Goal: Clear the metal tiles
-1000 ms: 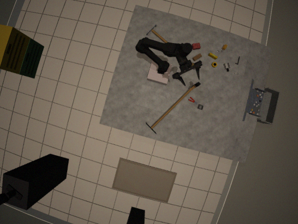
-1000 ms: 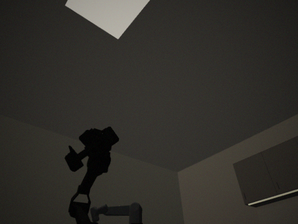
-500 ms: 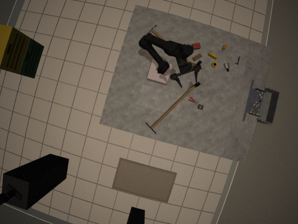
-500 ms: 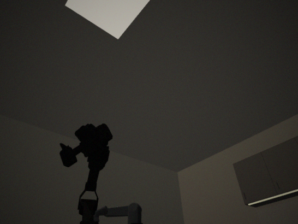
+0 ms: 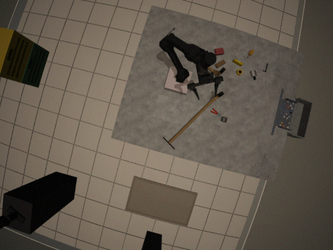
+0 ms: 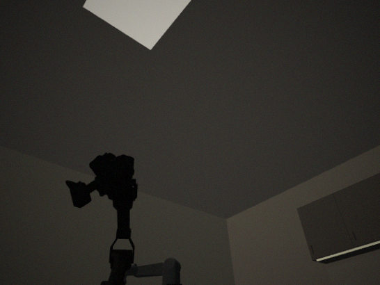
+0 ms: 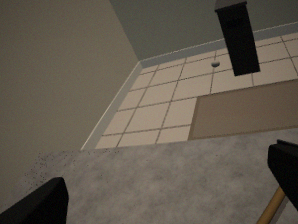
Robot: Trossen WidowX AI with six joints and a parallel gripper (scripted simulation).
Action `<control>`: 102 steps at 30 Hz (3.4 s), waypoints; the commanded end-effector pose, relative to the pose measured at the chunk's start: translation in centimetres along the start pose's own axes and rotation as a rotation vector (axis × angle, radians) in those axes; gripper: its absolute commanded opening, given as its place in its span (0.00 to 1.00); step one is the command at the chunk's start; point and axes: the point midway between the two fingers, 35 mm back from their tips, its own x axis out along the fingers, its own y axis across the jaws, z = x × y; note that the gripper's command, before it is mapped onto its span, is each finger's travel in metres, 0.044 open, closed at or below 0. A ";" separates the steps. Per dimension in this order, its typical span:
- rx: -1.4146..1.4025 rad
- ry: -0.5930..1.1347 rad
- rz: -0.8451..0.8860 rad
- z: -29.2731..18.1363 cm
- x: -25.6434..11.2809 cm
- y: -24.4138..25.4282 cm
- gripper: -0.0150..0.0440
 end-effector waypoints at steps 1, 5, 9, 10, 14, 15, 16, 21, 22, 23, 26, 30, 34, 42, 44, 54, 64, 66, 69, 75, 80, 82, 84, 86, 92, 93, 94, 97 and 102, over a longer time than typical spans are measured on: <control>-0.020 0.010 -0.021 0.5 0.1 -0.4 1.00; -0.039 0.021 -0.050 0.9 0.3 -1.0 1.00; -0.057 0.033 -0.079 1.3 0.4 -1.6 1.00; -0.062 0.036 -0.086 1.4 0.4 -1.8 1.00; -0.078 0.050 -0.115 1.7 0.5 -2.4 1.00; -0.082 0.053 -0.122 1.8 0.6 -2.6 1.00; -0.085 0.057 -0.129 1.9 0.6 -2.7 1.00; -0.103 0.075 -0.163 2.4 0.6 -3.6 1.00; -0.106 0.079 -0.170 2.4 0.6 -3.7 1.00; -0.109 0.083 -0.177 2.5 0.6 -3.9 1.00; -0.118 0.095 -0.197 2.8 0.6 -4.4 1.00; -0.129 0.111 -0.223 3.1 0.6 -5.1 1.00; -0.138 0.128 -0.249 3.4 0.6 -5.8 1.00; -0.152 0.162 -0.298 4.1 0.4 -7.1 1.00; -0.154 0.171 -0.310 4.2 0.3 -7.5 1.00; -0.162 0.216 -0.366 4.9 -0.2 -9.2 1.00; -0.160 0.261 -0.418 5.5 -0.8 -10.8 1.00; -0.159 0.270 -0.428 5.6 -1.0 -11.2 1.00; -0.156 0.283 -0.442 5.8 -1.2 -11.6 1.00; -0.149 0.308 -0.467 6.1 -1.7 -12.5 1.00; -0.147 0.313 -0.473 6.2 -1.8 -12.8 1.00; -0.147 0.313 -0.473 6.2 -1.8 -12.8 1.00; -0.147 0.313 -0.473 6.2 -1.8 -12.8 1.00; -0.147 0.313 -0.473 6.2 -1.8 -12.8 1.00; -0.147 0.313 -0.473 6.2 -1.8 -12.8 1.00; -0.147 0.313 -0.473 6.2 -1.8 -12.8 1.00; -0.147 0.313 -0.473 6.2 -1.8 -12.8 1.00; -0.147 0.313 -0.473 6.2 -1.8 -12.8 1.00; -0.147 0.313 -0.473 6.2 -1.8 -12.8 1.00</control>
